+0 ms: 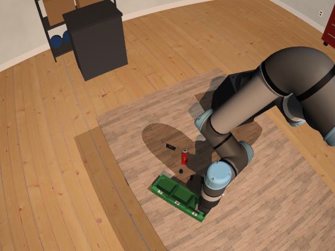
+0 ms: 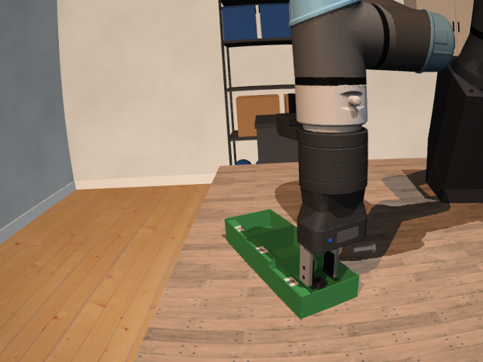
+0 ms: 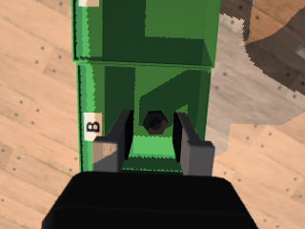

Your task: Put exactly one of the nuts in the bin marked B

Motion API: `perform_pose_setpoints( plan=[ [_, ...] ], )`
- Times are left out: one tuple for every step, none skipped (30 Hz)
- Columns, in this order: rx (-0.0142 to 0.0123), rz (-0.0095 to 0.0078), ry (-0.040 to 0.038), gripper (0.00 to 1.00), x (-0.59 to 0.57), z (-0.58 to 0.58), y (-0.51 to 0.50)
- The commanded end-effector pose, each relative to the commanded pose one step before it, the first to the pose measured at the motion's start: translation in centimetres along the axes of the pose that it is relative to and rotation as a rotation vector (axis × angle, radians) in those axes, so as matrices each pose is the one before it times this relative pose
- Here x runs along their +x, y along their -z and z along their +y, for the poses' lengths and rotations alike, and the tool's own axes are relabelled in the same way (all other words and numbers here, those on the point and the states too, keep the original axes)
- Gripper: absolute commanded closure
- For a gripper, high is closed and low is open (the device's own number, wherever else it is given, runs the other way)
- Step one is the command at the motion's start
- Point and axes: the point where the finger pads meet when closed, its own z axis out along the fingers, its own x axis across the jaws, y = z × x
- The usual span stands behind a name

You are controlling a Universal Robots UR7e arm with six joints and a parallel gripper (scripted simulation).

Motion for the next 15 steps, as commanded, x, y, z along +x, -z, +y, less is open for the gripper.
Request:
perform_pose_setpoints(
  plan=[
    [0.00024, -0.00138, 0.00032, 0.36, -0.055, -0.004, 0.441],
    [0.00000, 0.00000, 0.00000, 0.36, 0.000, 0.000, 0.133],
    [0.00000, 0.00000, 0.00000, 0.36, 0.000, 0.000, 0.133],
    [0.00000, 0.00000, 0.00000, 0.36, 0.000, 0.000, 0.133],
    [0.00000, 0.00000, 0.00000, 0.36, 0.000, 0.000, 0.133],
    [0.00000, 0.00000, 0.00000, 0.36, 0.000, 0.000, 0.133],
    [0.00000, 0.00000, 0.00000, 0.36, 0.000, 0.000, 0.133],
    [0.00000, 0.00000, 0.00000, 0.36, 0.000, 0.000, 0.133],
    [0.00000, 0.00000, 0.00000, 0.36, 0.000, 0.000, 0.133],
    [0.00000, 0.00000, 0.00000, 0.36, 0.000, 0.000, 0.133],
    [0.00000, 0.00000, 0.00000, 0.36, 0.000, 0.000, 0.133],
    [0.00000, 0.00000, 0.00000, 0.36, 0.000, 0.000, 0.133],
    [0.00000, 0.00000, 0.00000, 0.36, 0.000, 0.000, 0.133],
    [0.00000, 0.00000, 0.00000, 0.36, 0.000, 0.000, 0.133],
    [0.00000, 0.00000, 0.00000, 0.36, 0.000, 0.000, 0.000]
  ],
)
